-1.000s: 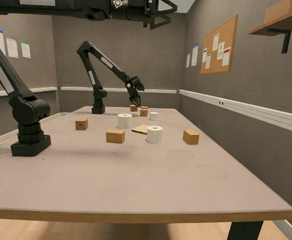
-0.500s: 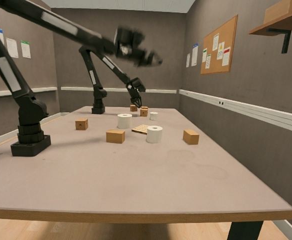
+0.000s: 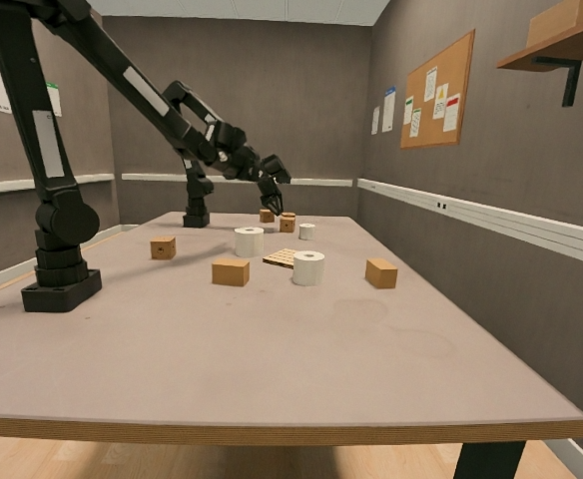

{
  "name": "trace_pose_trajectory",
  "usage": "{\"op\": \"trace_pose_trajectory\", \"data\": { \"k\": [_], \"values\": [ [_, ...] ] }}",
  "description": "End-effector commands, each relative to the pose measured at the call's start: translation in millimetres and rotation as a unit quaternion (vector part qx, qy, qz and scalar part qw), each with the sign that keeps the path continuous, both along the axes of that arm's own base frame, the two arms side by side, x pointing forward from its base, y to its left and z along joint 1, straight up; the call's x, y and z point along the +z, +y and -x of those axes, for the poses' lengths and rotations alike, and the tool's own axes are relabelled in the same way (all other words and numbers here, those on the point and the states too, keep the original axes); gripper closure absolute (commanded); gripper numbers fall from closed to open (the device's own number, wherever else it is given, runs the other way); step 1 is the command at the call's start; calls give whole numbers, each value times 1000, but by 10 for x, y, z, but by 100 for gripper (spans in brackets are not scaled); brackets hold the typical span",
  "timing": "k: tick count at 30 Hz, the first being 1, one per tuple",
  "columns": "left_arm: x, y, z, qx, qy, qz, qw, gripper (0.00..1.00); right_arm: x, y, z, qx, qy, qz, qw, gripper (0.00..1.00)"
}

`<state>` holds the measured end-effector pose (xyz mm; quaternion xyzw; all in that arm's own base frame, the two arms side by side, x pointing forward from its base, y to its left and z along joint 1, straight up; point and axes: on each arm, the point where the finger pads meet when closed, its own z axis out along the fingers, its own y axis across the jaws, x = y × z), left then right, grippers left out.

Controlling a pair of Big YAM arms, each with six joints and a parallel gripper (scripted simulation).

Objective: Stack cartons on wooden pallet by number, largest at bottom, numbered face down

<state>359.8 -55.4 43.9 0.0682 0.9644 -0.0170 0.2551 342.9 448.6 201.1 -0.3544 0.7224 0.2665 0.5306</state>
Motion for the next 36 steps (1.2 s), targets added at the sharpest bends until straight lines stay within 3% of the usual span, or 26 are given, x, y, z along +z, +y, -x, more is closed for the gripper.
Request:
{"op": "trace_pose_trajectory", "data": {
  "k": [1, 3, 4, 8, 10, 36],
  "values": [
    [47, -17, -71, 3, -11, 5, 1000, 21, -82, 59, 115, 10, -6, 0, 1000, 0],
    [47, -17, -71, 3, -11, 5, 1000, 21, -82, 59, 115, 10, -6, 0, 1000, 0],
    [44, -11, -47, 0, -7, 2, 1000, 21, 97, 91, 67, 8, -17, -14, 1000, 0],
    [44, -11, -47, 0, -7, 2, 1000, 21, 90, 99, 80, 12, -21, -11, 1000, 0],
    [90, -41, -180, 2, -18, 6, 1000, 21, 90, 99, 80, 12, -21, -11, 1000, 0],
    [-210, -72, -372, 2, -18, 6, 1000, 21, 55, 92, 87, 11, -12, -8, 1000, 0]
  ]
}}
